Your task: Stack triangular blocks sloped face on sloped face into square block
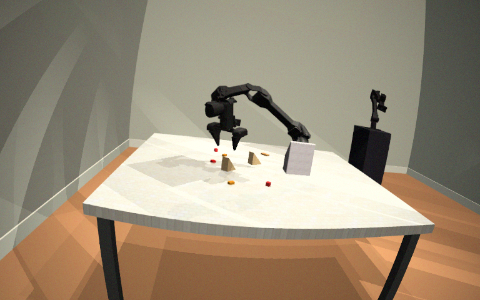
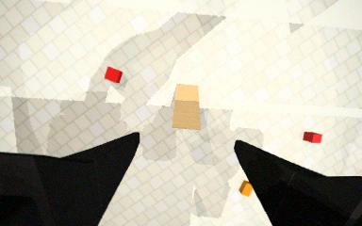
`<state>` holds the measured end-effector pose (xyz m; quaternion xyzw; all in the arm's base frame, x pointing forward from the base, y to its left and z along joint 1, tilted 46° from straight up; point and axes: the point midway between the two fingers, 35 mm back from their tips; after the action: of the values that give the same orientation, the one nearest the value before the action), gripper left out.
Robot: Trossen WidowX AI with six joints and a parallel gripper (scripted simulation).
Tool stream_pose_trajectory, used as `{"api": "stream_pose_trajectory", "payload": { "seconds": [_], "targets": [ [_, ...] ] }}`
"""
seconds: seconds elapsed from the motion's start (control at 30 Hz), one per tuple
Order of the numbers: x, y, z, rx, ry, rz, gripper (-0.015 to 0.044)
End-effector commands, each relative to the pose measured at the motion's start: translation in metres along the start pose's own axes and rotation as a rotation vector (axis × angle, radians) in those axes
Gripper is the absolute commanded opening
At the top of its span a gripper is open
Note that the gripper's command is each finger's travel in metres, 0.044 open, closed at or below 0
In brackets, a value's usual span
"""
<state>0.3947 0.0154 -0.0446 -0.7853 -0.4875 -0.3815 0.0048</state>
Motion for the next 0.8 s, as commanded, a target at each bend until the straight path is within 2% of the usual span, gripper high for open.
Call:
{"api": "stream_pose_trajectory", "payload": {
  "seconds": [0.0,0.77],
  "targets": [
    [-0.008,0.001,0.0,-0.008,-0.005,0.0,0.044],
    [-0.046,0.003,0.0,-0.008,-0.004,-0.001,0.044]
  ]
}}
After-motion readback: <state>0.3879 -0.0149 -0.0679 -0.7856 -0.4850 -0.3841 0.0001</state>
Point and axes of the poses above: the point midway between the two fingers, 35 mm back from their tips, its own x axis back along the fingers, its own y axis across the jaws, z = x × y, and after that the axes turned 9 degrees about x, right-handed
